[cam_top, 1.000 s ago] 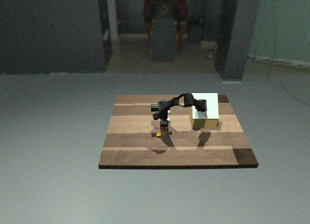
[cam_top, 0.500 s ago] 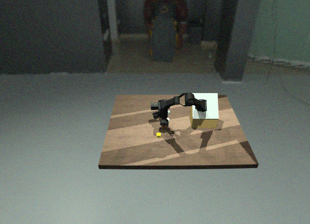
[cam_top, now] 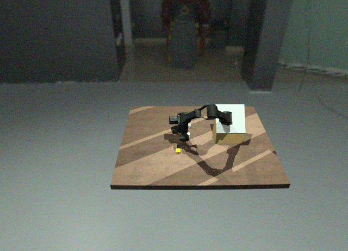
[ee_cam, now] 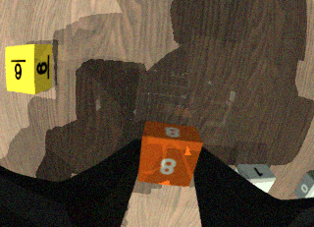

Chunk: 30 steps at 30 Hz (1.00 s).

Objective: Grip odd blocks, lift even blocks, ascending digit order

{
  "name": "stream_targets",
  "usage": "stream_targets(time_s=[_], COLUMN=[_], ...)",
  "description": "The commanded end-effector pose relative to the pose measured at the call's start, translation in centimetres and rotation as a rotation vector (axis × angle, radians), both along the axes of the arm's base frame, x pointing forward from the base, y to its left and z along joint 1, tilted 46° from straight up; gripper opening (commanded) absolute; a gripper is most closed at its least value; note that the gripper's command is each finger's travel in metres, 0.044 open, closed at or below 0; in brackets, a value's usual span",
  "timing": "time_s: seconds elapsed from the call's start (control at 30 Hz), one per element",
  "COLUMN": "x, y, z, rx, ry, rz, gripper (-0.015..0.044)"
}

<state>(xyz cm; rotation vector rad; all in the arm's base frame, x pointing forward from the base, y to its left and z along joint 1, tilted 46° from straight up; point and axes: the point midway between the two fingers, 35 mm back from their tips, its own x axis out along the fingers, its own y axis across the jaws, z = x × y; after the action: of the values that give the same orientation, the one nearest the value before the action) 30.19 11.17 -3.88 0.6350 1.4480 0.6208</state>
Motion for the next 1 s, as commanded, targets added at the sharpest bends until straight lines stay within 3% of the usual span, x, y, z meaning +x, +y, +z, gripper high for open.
stream_targets(time_s=[0.0,0.4,0.77,0.97], x=[-0.1,-0.1,-0.1,-0.2], y=[0.5,0.6,0.6,-1.8], z=[-0.4,-0.5,-0.5,1.8], rx=[0.004,0.004,0.004,0.002], ry=[0.006,0.007,0.007,0.006], rz=[0.002,0.002,0.002,0.002], gripper=[0.012,0.012,0.04,0.04])
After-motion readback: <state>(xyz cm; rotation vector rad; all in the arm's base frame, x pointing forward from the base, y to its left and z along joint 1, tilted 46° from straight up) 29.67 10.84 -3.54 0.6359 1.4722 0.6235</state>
